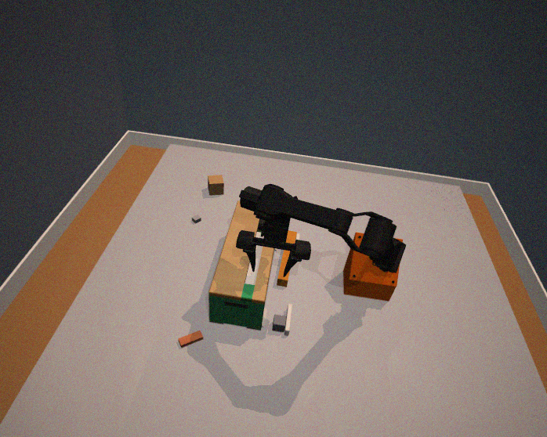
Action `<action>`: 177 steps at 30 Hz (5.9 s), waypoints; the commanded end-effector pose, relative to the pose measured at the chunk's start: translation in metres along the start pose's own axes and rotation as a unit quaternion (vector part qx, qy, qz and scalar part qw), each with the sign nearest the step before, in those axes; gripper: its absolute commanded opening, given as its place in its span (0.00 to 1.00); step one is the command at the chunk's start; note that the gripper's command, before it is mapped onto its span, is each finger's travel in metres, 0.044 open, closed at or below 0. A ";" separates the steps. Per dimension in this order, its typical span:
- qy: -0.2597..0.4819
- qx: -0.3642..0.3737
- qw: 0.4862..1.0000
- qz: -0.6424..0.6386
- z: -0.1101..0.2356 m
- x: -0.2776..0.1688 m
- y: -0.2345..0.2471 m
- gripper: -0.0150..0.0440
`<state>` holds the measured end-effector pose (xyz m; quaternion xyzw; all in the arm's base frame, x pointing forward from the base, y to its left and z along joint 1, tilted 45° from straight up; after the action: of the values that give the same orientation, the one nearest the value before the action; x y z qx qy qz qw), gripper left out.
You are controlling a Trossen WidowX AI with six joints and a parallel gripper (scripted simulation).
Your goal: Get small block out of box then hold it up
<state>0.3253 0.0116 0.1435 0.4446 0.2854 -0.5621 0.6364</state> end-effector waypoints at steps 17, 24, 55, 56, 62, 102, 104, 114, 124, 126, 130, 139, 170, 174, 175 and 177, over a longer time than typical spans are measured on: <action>-0.079 -0.092 0.471 0.874 -0.009 -0.045 -0.016 0.74; -0.079 -0.128 0.241 0.959 -0.010 -0.054 -0.020 0.74; 0.035 -0.247 -0.695 0.674 -0.010 -0.086 -0.035 0.74; 0.036 -0.248 -0.701 0.668 -0.010 -0.087 -0.035 0.74; 0.036 -0.248 -0.701 0.668 -0.010 -0.087 -0.035 0.74; 0.034 -0.247 -0.701 0.668 -0.119 -0.055 -0.047 0.74; 0.034 -0.247 -0.701 0.668 -0.122 -0.054 -0.047 0.74; 0.034 -0.246 -0.701 0.669 -0.137 -0.048 -0.048 0.74; 0.033 -0.246 -0.701 0.669 -0.152 -0.043 -0.051 0.74; 0.033 -0.246 -0.701 0.669 -0.155 -0.042 -0.052 0.74; 0.033 -0.246 -0.701 0.669 -0.156 -0.042 -0.052 0.65; 0.033 -0.246 -0.701 0.669 -0.156 -0.042 -0.052 0.38; -0.027 -0.241 -0.476 0.845 -0.081 -0.050 -0.049 0.25; -0.044 -0.236 -0.405 0.882 -0.078 -0.047 -0.051 0.25; -0.048 -0.234 -0.387 0.891 -0.077 -0.047 -0.052 0.25; -0.056 -0.231 -0.350 0.906 -0.075 -0.045 -0.052 0.25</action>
<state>0.2770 0.1041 0.1371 0.1044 0.4015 -0.8388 -0.3526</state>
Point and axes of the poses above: the point midway between the two fingers, 35 mm back from their tips, its own z axis back along the fingers, its own y axis across the jaws, x = y × z, the point moved 2 cm from there along z, back along the fingers, and after that the axes turned 13 degrees about z, right-handed, at the moved point
